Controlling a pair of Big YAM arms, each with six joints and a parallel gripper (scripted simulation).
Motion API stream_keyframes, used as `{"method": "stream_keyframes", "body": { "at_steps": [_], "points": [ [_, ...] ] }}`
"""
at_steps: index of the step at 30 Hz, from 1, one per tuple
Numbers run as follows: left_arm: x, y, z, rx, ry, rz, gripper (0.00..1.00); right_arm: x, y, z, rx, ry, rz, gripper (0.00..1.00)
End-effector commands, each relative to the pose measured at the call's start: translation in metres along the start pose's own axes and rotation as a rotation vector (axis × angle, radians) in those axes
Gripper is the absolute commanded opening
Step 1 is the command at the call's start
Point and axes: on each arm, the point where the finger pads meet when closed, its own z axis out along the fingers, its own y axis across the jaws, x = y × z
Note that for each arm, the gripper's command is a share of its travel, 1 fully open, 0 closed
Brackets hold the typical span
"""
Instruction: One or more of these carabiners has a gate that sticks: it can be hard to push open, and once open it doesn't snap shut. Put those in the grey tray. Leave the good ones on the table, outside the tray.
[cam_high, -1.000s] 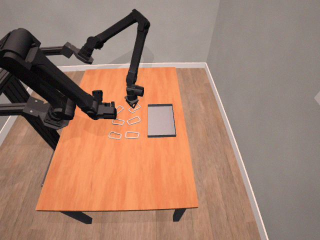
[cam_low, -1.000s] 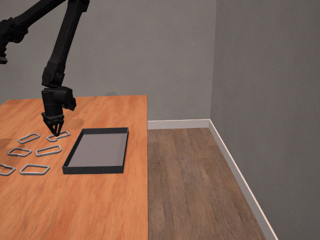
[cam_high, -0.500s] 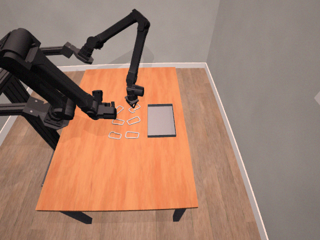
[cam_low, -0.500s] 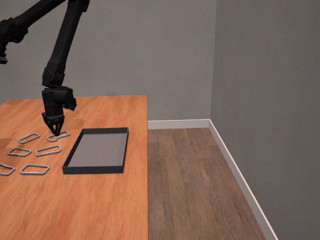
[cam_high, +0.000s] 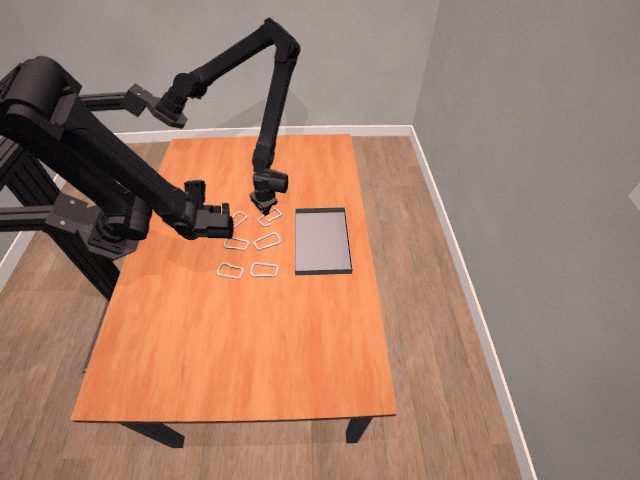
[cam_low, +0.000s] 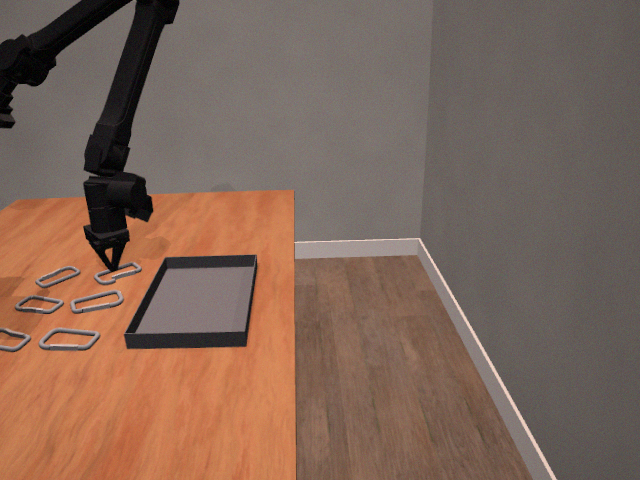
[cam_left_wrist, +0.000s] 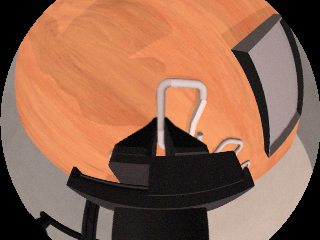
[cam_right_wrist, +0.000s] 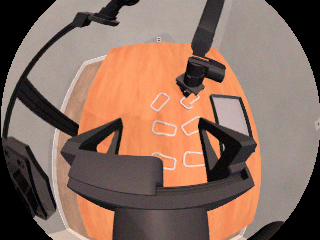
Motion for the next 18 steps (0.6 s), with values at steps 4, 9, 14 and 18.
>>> {"method": "stream_keyframes", "body": {
  "at_steps": [4, 9, 14, 18],
  "points": [
    [0.0, -0.003, -0.002, 0.015, -0.005, 0.007, 0.0, -0.001, -0.001, 0.0, -0.002, -0.003, -0.009, 1.0],
    [-0.002, -0.008, -0.01, 0.025, -0.006, 0.0, 0.01, -0.001, -0.001, 0.0, -0.002, -0.003, -0.009, 1.0],
    [0.001, -0.007, -0.039, 0.021, -0.002, -0.001, 0.01, -0.001, -0.001, 0.0, -0.002, -0.003, -0.009, 1.0],
    [0.001, -0.008, -0.047, 0.022, -0.002, -0.005, 0.01, -0.001, -0.001, 0.0, -0.002, -0.003, -0.009, 1.0]
  ]
}}
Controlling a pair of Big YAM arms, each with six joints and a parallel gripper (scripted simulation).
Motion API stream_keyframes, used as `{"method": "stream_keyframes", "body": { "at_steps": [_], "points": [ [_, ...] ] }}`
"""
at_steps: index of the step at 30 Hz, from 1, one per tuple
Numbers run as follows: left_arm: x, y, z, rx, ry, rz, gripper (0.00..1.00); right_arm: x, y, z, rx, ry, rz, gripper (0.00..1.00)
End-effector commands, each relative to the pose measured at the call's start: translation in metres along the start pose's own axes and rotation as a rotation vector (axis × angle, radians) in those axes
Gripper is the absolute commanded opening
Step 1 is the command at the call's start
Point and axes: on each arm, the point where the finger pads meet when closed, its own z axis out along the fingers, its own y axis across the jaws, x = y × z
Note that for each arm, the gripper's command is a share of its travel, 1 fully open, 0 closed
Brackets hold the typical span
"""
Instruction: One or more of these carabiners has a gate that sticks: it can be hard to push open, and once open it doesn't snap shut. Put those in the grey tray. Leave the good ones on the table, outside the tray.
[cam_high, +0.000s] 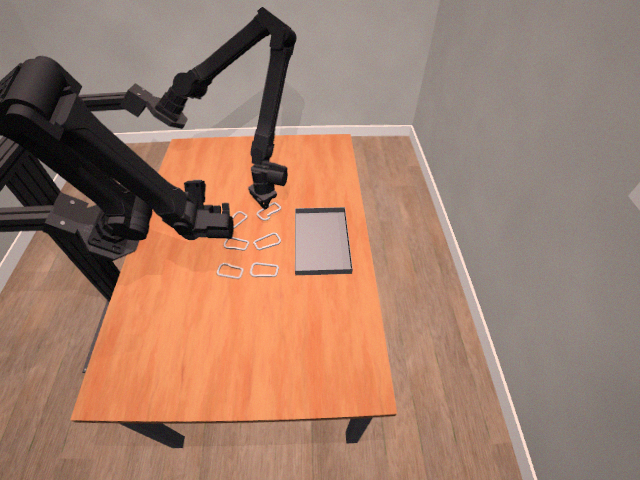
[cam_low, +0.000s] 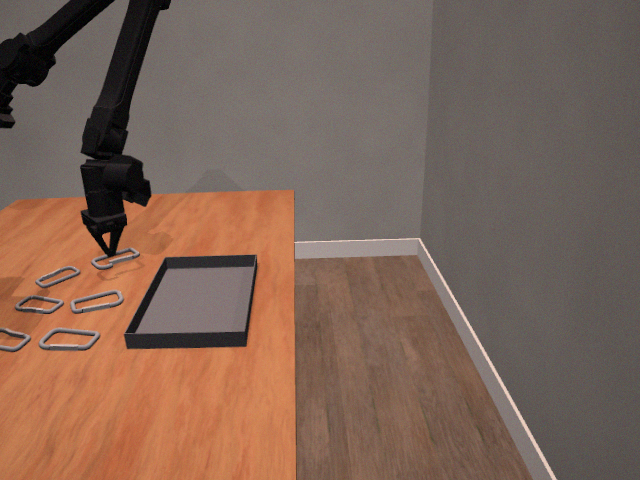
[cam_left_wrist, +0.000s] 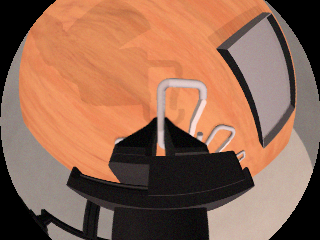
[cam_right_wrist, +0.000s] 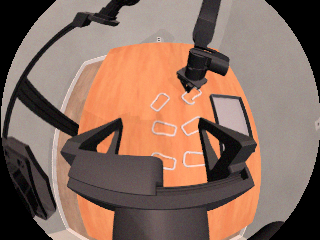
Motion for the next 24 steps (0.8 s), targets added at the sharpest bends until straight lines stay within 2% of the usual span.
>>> {"method": "stream_keyframes", "body": {
  "at_steps": [1, 4, 6, 8, 10, 12, 15, 17, 18, 21, 24],
  "points": [
    [0.002, -0.008, -0.014, 0.013, 0.004, -0.017, 0.01, -0.001, -0.001, 0.0, -0.002, -0.003, -0.009, 1.0],
    [0.001, -0.01, -0.027, 0.011, 0.006, -0.011, 0.01, -0.003, -0.006, 0.003, 0.001, -0.011, 0.007, 1.0],
    [-0.008, -0.025, -0.032, 0.009, 0.004, 0.002, 0.01, -0.003, -0.011, 0.007, 0.014, -0.002, 0.039, 1.0],
    [-0.029, -0.039, -0.029, -0.004, 0.0, -0.008, 0.01, -0.002, -0.02, 0.014, 0.043, 0.019, 0.081, 1.0],
    [-0.032, -0.048, -0.017, -0.035, 0.012, 0.006, 0.01, -0.001, -0.033, 0.025, 0.088, 0.051, 0.118, 1.0],
    [-0.046, -0.071, -0.017, -0.032, 0.013, 0.006, 0.01, -0.005, -0.048, 0.037, 0.152, 0.071, 0.145, 1.0],
    [-0.063, -0.103, -0.02, -0.023, 0.013, 0.01, 0.01, -0.017, -0.046, 0.056, 0.163, 0.07, 0.173, 1.0],
    [-0.063, -0.103, -0.02, -0.023, 0.013, 0.01, 0.01, -0.017, -0.046, 0.056, 0.163, 0.07, 0.173, 1.0],
    [-0.069, -0.111, -0.025, -0.012, 0.008, 0.005, 0.01, -0.015, -0.055, 0.057, 0.216, 0.095, 0.149, 1.0],
    [-0.076, -0.119, -0.019, -0.025, 0.011, 0.011, 0.01, -0.016, -0.078, 0.058, 0.343, 0.136, 0.182, 1.0],
    [-0.085, -0.134, -0.019, -0.025, 0.011, 0.011, 0.01, -0.024, -0.095, 0.061, 0.457, 0.136, 0.244, 1.0]
  ]
}}
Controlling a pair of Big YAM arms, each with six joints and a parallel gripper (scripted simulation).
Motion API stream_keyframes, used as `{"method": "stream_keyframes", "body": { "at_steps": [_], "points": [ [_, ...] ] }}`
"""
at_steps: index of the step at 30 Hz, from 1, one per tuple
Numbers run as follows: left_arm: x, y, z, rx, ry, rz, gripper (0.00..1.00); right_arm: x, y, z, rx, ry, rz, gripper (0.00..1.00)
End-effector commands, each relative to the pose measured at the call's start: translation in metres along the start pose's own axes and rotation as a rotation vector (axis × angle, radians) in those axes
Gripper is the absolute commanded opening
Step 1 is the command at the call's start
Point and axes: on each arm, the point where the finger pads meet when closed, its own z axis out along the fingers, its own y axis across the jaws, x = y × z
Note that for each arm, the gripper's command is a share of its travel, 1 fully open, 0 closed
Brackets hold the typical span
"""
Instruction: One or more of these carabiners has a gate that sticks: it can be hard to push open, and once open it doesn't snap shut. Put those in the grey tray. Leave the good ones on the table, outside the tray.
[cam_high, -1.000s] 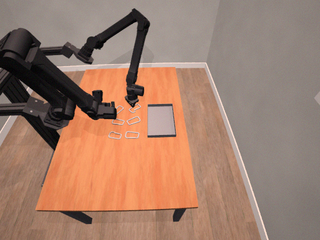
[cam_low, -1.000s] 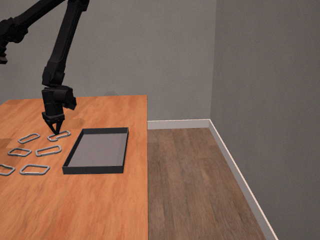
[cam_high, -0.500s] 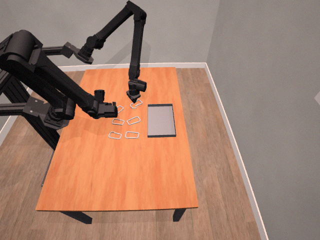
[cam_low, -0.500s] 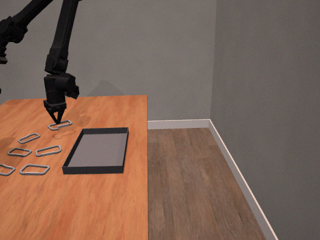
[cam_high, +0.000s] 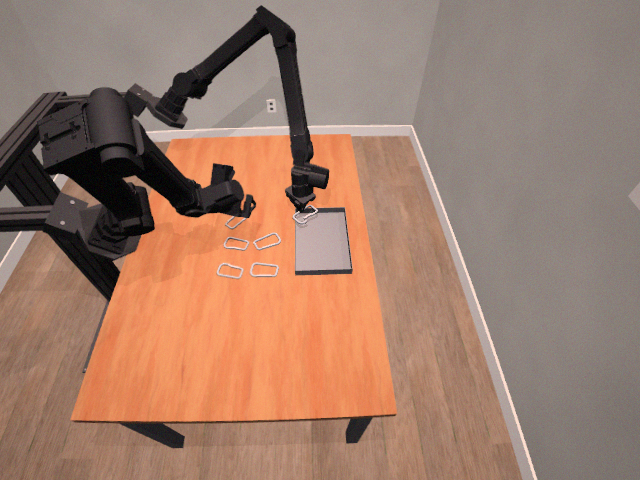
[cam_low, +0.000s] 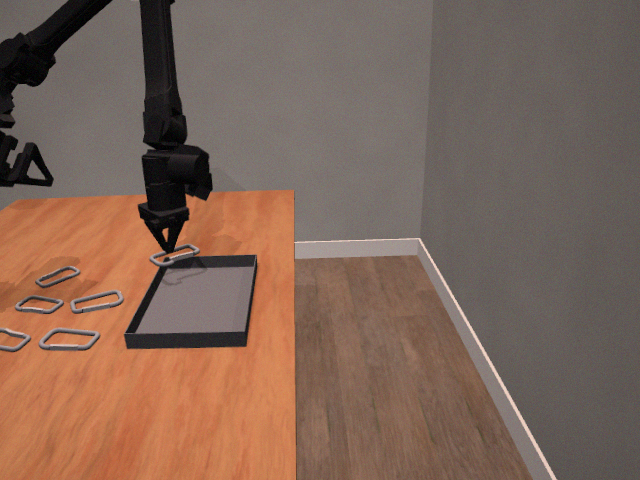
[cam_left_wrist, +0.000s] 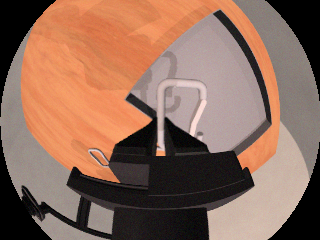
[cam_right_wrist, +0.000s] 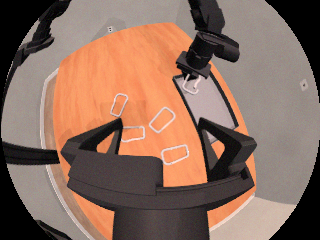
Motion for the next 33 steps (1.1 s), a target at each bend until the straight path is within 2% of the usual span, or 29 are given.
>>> {"method": "stream_keyframes", "body": {
  "at_steps": [1, 8, 10, 12, 15, 19, 22, 27, 28, 29, 33],
  "points": [
    [-0.008, -0.013, 0.004, -0.013, 0.007, 0.016, 0.01, -0.024, -0.014, 0.01, 0.132, -0.049, 0.139, 1.0],
    [-0.035, -0.045, -0.003, -0.002, -0.001, -0.008, 0.01, -0.06, -0.034, 0.007, 0.355, -0.128, 0.365, 1.0],
    [-0.035, -0.045, -0.003, -0.002, -0.001, -0.008, 0.01, -0.06, -0.034, 0.007, 0.355, -0.128, 0.365, 1.0],
    [-0.026, -0.048, 0.001, -0.009, 0.008, 0.004, 0.01, -0.067, -0.036, 0.004, 0.398, -0.148, 0.415, 1.0],
    [-0.03, -0.051, -0.002, -0.004, 0.004, 0.002, 0.01, -0.074, -0.039, 0.0, 0.454, -0.169, 0.474, 1.0],
    [-0.037, -0.057, -0.007, 0.01, -0.003, -0.007, 0.01, -0.077, -0.039, -0.003, 0.484, -0.169, 0.474, 1.0],
    [-0.037, -0.057, -0.007, 0.01, -0.003, -0.007, 0.01, -0.066, -0.042, -0.001, 0.494, -0.133, 0.462, 1.0],
    [-0.035, -0.057, -0.003, 0.001, 0.001, -0.002, 0.01, -0.069, -0.046, -0.003, 0.501, -0.145, 0.466, 1.0],
    [-0.042, -0.061, -0.009, 0.01, -0.004, -0.009, 0.01, -0.069, -0.046, -0.003, 0.501, -0.145, 0.466, 1.0],
    [-0.039, -0.054, 0.007, -0.013, 0.003, 0.001, 0.01, -0.069, -0.046, -0.003, 0.501, -0.145, 0.466, 1.0],
    [-0.036, -0.043, 0.024, -0.026, 0.004, 0.001, 0.01, -0.069, -0.046, -0.003, 0.501, -0.145, 0.466, 1.0]
  ]
}}
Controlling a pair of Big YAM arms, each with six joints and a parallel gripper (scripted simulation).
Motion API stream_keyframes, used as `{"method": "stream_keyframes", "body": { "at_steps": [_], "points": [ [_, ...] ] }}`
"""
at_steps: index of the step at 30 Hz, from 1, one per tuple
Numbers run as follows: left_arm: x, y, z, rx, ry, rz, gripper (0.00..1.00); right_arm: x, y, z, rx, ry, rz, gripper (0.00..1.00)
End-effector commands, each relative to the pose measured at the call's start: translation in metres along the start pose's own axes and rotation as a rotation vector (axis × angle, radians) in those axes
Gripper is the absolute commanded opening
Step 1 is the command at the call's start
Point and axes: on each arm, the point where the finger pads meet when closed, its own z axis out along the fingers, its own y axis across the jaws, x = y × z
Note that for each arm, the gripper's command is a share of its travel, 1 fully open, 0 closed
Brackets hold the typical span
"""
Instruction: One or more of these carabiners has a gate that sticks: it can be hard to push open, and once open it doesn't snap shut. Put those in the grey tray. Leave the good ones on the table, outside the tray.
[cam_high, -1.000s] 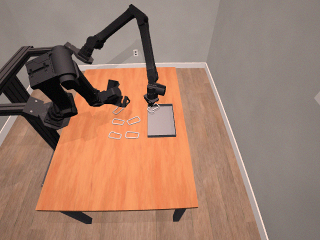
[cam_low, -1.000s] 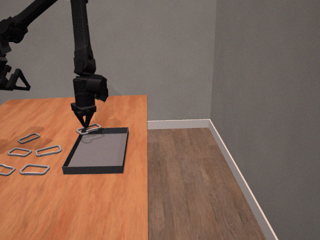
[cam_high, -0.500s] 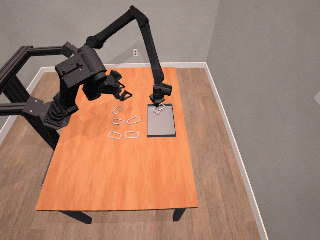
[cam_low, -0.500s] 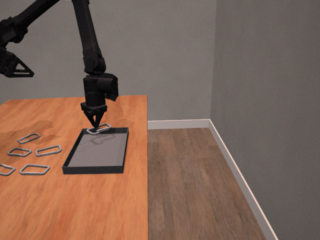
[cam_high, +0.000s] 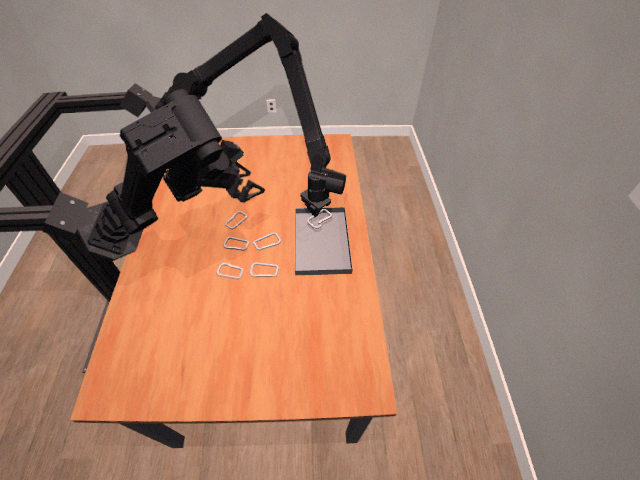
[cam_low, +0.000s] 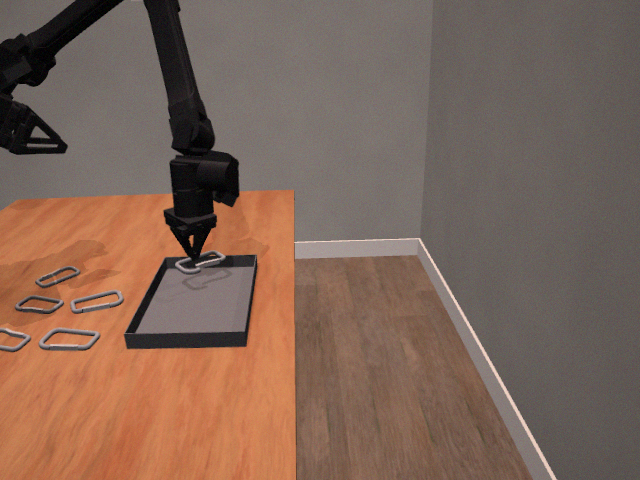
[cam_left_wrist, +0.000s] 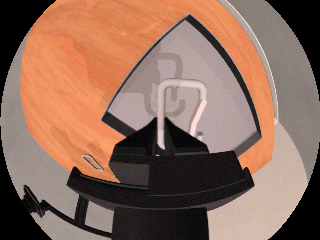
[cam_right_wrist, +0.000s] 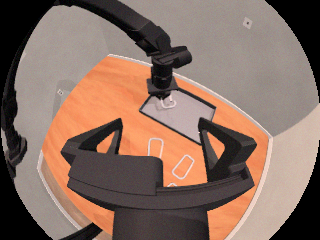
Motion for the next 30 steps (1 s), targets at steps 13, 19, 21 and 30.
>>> {"method": "stream_keyframes", "body": {
  "at_steps": [13, 19, 21, 30],
  "points": [
    [-0.013, -0.021, 0.036, 0.043, -0.019, -0.006, 0.01, -0.003, -0.007, 0.0, 0.023, -0.013, 0.019, 1.0],
    [-0.013, -0.021, 0.036, 0.042, -0.019, -0.006, 0.01, -0.003, -0.007, 0.0, 0.023, -0.013, 0.019, 1.0],
    [-0.013, -0.021, 0.036, 0.042, -0.019, -0.008, 0.01, -0.003, -0.007, 0.0, 0.023, -0.013, 0.019, 1.0],
    [-0.018, -0.019, 0.028, 0.05, -0.023, -0.014, 0.69, -0.003, -0.007, 0.0, 0.023, -0.013, 0.019, 1.0]
  ]
}}
